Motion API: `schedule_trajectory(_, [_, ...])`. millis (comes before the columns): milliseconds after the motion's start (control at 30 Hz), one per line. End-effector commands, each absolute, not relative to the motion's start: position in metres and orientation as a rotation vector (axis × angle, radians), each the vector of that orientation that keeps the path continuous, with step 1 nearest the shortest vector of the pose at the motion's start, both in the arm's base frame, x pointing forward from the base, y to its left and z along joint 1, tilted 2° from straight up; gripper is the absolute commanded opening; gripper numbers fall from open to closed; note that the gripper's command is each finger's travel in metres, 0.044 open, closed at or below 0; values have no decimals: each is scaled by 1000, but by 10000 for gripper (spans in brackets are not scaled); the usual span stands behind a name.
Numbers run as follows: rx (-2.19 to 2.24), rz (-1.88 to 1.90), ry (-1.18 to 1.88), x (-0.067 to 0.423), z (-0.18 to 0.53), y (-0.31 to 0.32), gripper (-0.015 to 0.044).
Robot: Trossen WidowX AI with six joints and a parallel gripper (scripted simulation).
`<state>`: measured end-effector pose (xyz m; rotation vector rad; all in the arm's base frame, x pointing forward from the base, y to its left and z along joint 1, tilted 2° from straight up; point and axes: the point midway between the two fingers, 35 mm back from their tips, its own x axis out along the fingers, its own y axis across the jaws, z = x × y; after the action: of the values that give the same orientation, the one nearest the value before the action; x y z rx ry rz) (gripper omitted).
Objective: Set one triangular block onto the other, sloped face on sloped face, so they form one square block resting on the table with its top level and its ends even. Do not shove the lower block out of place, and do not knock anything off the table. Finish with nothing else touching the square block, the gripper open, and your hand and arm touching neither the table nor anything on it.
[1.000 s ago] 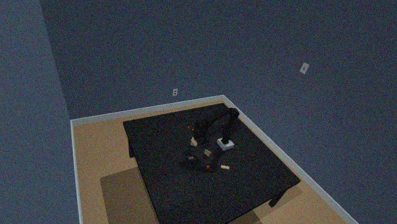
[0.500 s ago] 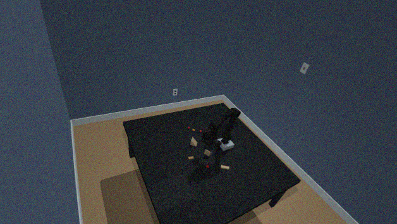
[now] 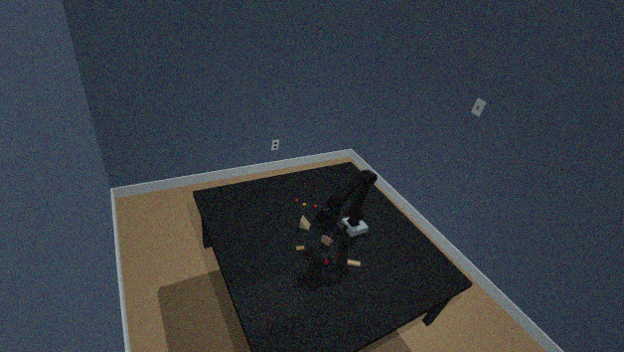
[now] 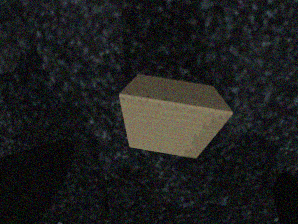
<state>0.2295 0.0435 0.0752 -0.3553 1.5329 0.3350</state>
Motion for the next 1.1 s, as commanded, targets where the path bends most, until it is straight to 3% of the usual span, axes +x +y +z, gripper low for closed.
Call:
schedule_trajectory(0, [-355, 327, 1539, 230, 67, 43, 440])
schedule_trajectory(1067, [-354, 327, 1539, 231, 14, 46, 440])
